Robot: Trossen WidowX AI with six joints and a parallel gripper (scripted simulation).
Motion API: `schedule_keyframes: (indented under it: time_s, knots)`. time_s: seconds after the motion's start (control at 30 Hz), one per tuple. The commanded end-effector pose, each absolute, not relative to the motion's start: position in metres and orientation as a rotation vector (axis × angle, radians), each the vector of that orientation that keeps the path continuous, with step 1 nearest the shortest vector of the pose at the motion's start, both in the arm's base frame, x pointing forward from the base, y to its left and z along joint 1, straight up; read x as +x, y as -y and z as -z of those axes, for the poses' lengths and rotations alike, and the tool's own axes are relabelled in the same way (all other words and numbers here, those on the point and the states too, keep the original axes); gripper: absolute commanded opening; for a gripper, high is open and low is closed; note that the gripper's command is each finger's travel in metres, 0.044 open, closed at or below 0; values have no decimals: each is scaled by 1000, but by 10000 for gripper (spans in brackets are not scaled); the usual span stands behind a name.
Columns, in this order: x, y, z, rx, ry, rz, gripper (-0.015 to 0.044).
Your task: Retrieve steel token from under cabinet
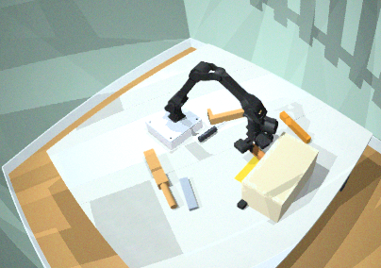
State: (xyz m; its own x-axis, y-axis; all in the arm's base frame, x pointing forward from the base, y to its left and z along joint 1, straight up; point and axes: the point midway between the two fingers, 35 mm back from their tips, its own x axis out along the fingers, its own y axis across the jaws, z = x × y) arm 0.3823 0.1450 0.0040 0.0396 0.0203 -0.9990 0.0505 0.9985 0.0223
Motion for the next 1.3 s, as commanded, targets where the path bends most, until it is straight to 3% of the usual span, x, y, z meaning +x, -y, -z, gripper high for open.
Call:
schedule_keyframes:
  time_s: [0.0, 1.27]
  knots:
    - [381, -137, -3, 61, -1535, 34, 0]
    - [378, -93, -2, 58, -1535, 37, 0]
